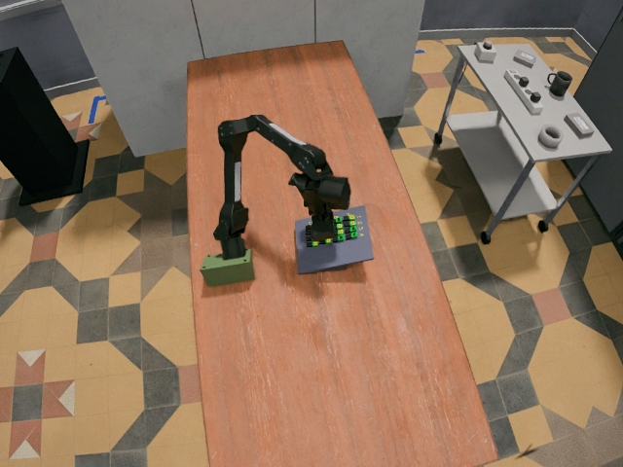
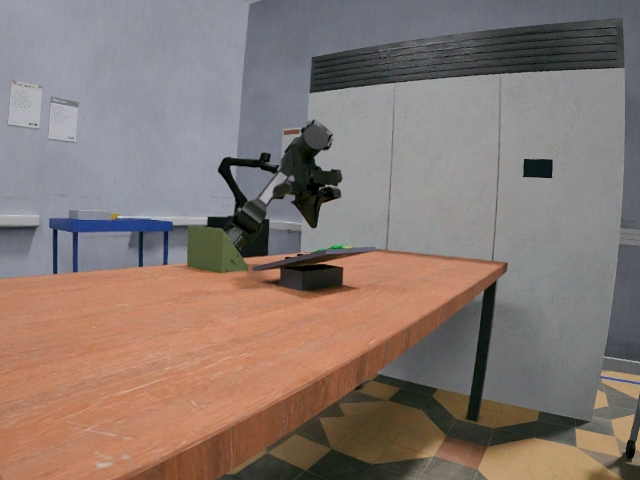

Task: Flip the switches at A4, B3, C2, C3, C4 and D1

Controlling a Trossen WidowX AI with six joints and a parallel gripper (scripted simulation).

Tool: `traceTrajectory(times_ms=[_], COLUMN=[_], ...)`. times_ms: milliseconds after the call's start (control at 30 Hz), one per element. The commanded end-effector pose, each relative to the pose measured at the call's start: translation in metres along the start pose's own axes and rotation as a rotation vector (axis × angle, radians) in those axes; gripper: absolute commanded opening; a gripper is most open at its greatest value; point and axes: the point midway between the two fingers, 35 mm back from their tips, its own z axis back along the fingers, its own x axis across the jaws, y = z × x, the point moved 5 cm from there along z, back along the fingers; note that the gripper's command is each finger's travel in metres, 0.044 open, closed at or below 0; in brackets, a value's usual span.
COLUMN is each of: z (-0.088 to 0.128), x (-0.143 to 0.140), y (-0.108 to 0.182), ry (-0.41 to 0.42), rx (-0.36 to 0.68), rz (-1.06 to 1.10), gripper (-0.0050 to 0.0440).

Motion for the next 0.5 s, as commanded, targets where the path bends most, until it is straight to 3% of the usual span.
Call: traceTrajectory(times_ms=[0, 100, 467], z=[-0.01, -0.026, -0.039], x=[0.004, 0.005, 0.003], y=[0.001, 0.003, 0.003], ry=[0.002, 0.0, -0.003], rx=[-0.024, -0.036, -0.032], rz=[0.009, 0.009, 0.004], gripper=[-0.005, -0.005, -0.005])
